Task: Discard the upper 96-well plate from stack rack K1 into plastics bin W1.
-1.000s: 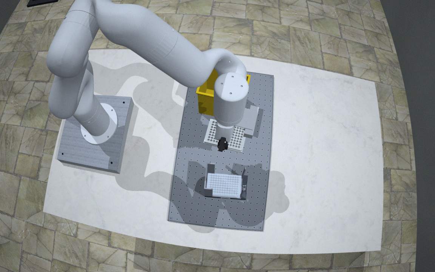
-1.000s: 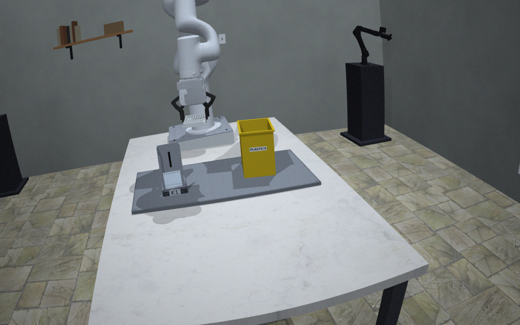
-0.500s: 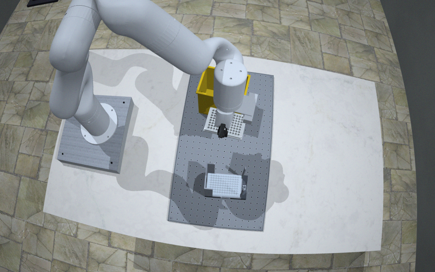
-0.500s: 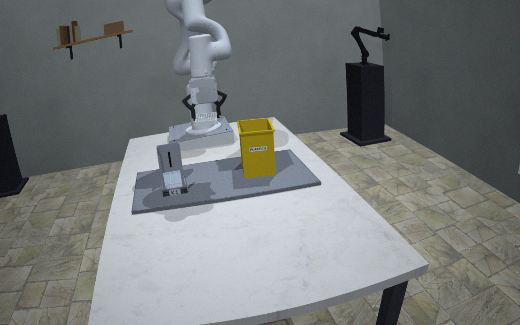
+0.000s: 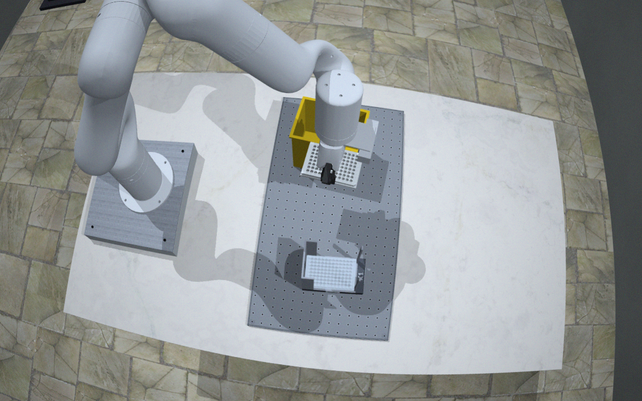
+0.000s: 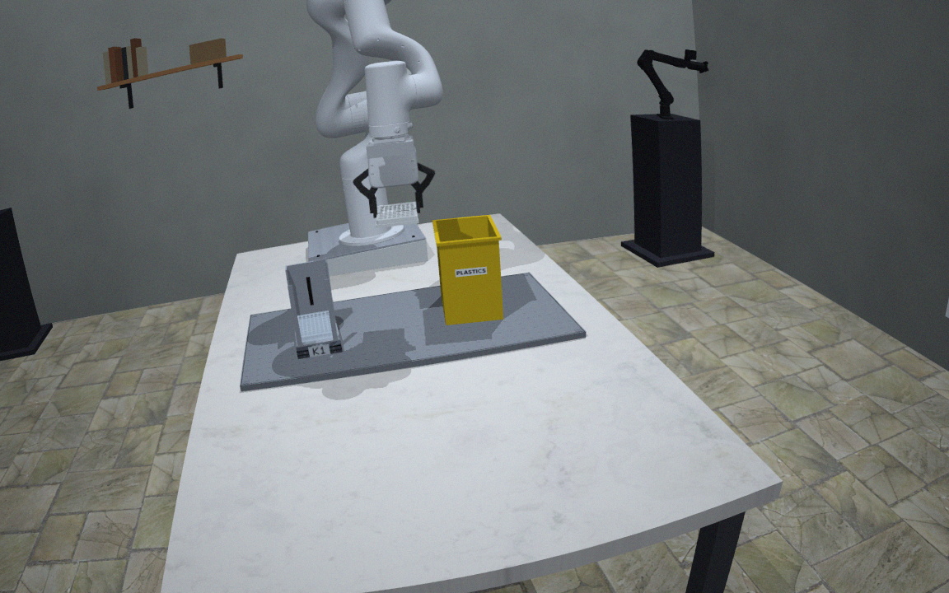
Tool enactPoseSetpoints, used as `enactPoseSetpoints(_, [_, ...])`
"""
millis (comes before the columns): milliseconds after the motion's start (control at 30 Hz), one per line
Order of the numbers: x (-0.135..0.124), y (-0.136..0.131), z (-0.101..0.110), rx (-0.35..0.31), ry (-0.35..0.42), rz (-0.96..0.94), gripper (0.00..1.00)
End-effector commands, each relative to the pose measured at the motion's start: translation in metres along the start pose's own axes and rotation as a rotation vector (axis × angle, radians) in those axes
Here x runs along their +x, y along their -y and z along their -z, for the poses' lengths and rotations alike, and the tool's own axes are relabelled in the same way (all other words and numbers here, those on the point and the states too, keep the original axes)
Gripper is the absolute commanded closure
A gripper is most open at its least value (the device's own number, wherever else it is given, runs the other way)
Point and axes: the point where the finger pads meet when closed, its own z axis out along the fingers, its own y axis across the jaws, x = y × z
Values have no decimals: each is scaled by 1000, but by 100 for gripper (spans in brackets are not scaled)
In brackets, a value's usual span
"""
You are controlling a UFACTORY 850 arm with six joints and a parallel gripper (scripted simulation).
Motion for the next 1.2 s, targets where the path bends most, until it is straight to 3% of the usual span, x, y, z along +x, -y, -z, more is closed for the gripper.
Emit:
enactPoseSetpoints(0, [-4,18,0,0,-2,0,100])
enactPoseSetpoints(1167, [-30,118,-5,0,-2,0,100])
